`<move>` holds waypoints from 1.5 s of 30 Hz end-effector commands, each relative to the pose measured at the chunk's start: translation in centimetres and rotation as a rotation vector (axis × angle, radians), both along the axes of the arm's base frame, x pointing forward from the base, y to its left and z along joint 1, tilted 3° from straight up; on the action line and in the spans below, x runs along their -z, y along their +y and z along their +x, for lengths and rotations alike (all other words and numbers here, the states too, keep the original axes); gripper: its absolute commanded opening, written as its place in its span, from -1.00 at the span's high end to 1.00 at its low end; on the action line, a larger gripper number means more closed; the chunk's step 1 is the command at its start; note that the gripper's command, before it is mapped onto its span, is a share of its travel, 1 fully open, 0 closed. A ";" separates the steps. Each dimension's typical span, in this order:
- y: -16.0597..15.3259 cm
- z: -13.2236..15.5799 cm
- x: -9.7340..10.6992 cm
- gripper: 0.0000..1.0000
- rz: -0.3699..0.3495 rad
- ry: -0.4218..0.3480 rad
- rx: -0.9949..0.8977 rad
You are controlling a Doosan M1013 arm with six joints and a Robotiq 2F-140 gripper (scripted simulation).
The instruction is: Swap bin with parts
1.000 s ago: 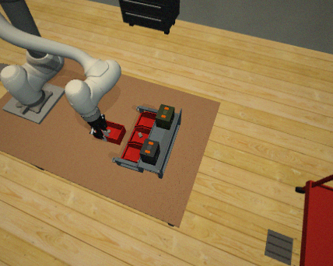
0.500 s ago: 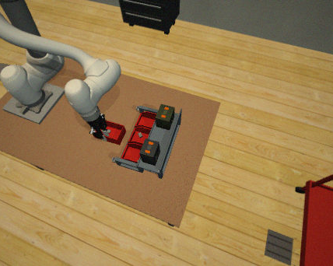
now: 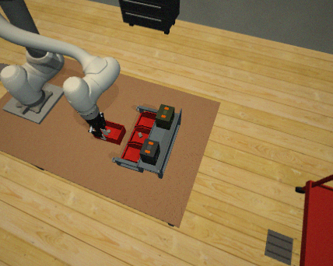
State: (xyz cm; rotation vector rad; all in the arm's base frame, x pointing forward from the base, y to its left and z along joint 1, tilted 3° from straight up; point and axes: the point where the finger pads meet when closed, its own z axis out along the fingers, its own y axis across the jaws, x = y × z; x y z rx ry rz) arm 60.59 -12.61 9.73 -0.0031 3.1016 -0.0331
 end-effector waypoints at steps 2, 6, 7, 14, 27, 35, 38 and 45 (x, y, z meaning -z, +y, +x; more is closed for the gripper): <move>-0.1 0.1 -1.1 0.53 0.004 -0.003 0.003; -0.1 0.1 -1.4 0.53 0.004 -0.003 0.003; -0.1 0.0 -1.6 0.53 0.004 -0.003 0.003; -0.1 0.0 -2.9 0.53 0.004 -0.003 0.003; 0.0 -0.1 -4.9 0.53 0.004 -0.003 0.003; 0.0 -0.2 -6.3 0.53 0.004 -0.003 0.003; 0.0 -0.2 -6.7 0.53 0.004 -0.003 0.003; 0.0 -0.2 -7.3 0.53 0.004 -0.003 0.003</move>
